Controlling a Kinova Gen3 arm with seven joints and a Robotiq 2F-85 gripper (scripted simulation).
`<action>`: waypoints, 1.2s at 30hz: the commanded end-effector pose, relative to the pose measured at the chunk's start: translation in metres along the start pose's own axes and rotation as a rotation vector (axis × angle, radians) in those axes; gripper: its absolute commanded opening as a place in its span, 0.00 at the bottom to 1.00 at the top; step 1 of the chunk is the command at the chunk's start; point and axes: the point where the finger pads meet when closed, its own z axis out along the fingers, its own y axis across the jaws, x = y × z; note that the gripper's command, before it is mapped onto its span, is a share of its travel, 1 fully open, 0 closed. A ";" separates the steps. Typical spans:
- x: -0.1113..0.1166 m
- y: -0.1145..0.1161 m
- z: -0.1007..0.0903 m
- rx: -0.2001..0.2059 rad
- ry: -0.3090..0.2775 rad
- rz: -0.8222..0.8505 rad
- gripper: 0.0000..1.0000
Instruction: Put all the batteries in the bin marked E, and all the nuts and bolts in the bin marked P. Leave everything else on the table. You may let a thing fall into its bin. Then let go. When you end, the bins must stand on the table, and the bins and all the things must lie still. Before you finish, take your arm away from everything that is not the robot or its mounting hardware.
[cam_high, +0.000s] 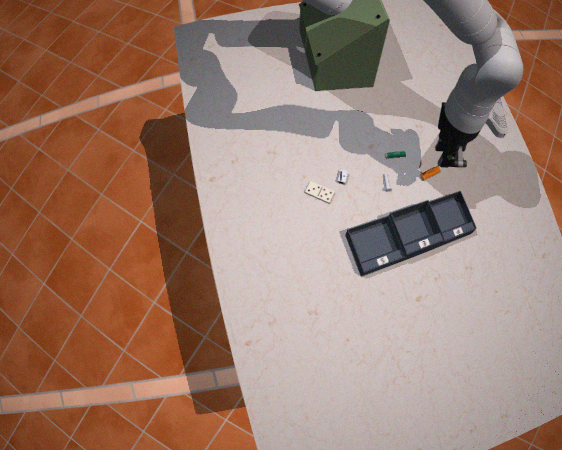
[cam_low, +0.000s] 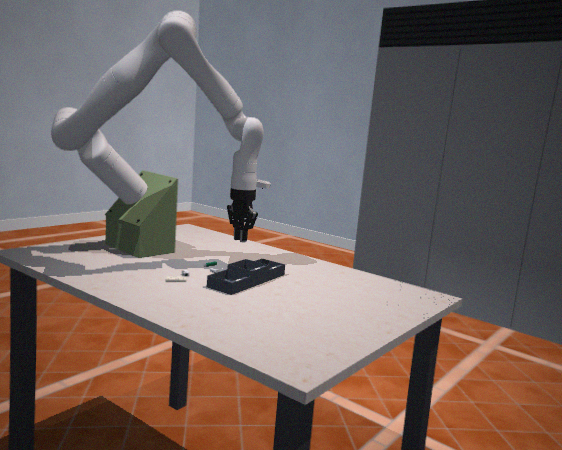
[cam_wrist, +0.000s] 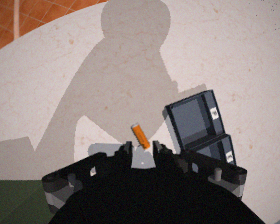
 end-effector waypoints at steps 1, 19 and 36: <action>-0.001 0.000 0.001 0.011 0.002 -0.092 0.29; -0.002 0.000 0.001 0.011 0.004 -0.469 0.29; -0.001 0.000 0.001 0.011 0.004 -0.469 0.29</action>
